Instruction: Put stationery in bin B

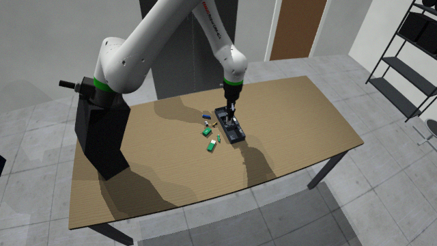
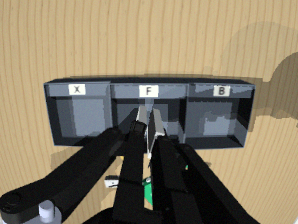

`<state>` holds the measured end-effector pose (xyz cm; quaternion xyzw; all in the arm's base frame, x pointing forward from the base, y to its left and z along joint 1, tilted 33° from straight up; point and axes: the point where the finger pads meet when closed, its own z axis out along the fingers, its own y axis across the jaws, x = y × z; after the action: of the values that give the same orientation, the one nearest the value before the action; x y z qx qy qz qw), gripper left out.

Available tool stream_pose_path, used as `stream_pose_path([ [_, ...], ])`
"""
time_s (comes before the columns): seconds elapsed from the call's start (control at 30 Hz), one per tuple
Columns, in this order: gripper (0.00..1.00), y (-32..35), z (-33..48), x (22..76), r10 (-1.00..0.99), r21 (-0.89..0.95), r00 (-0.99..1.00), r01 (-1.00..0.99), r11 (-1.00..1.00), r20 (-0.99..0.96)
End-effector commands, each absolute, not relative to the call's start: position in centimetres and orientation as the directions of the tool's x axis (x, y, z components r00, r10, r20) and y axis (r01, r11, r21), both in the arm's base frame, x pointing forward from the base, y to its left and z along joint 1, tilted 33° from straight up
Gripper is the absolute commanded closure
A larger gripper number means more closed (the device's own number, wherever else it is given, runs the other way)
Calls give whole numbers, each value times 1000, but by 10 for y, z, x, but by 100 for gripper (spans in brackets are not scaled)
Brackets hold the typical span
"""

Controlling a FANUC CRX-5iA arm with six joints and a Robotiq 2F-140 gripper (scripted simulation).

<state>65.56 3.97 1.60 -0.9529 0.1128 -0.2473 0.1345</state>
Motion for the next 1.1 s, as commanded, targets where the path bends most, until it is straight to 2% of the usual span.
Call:
stream_pose_path([
  [0.0, 95, 39, 19, 654, -282, -312, 852, -149, -938, 441],
  [0.9, 95, 30, 58, 631, -282, -312, 852, -149, -938, 441],
  [1.07, 95, 44, 61, 630, -282, -312, 852, -149, -938, 441],
])
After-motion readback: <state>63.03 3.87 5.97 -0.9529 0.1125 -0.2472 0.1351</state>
